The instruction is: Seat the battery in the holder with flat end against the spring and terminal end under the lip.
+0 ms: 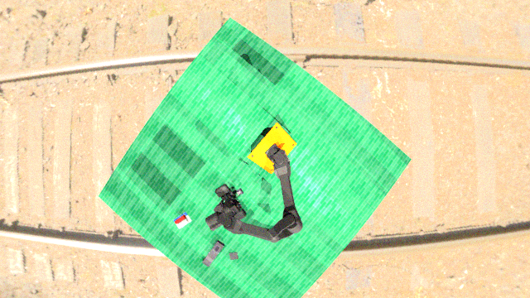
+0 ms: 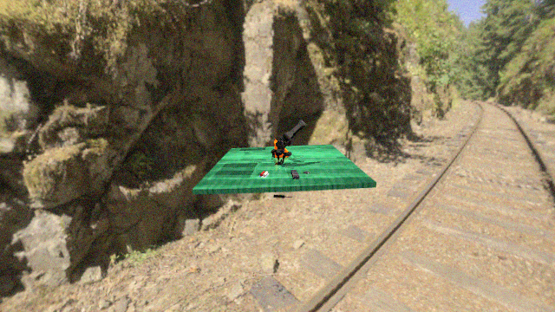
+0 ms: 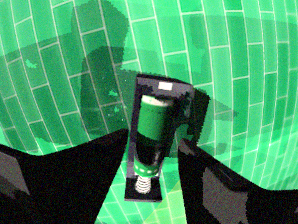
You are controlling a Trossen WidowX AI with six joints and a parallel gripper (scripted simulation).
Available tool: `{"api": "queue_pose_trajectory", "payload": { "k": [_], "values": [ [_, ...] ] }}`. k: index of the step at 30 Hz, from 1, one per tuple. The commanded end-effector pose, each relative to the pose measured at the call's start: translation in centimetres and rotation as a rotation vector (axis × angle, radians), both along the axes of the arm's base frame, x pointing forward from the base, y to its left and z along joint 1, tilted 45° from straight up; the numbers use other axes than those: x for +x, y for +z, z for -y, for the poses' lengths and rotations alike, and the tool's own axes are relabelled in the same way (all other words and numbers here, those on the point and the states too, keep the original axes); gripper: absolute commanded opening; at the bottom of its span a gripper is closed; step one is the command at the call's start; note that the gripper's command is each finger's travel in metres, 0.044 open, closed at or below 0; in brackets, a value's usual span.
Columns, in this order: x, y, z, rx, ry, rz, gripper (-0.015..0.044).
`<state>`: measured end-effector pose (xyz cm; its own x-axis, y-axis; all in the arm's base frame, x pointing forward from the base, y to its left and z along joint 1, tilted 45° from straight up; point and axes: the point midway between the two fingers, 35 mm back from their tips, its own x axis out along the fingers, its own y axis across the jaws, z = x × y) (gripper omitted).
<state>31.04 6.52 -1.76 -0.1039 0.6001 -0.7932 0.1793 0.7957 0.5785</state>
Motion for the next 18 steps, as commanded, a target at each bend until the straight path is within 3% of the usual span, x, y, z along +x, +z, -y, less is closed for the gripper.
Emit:
{"api": "queue_pose_trajectory", "payload": {
  "k": [1, 9, 18],
  "values": [
    [0.1, 0.4, 0.5, -0.001, 0.000, 0.000, 0.0221],
    [0.6, 5.2, 5.2, -0.006, 0.005, 0.005, 0.0431],
    [0.7, 5.1, 5.3, -0.006, 0.005, 0.005, 0.0440]
  ]
}}
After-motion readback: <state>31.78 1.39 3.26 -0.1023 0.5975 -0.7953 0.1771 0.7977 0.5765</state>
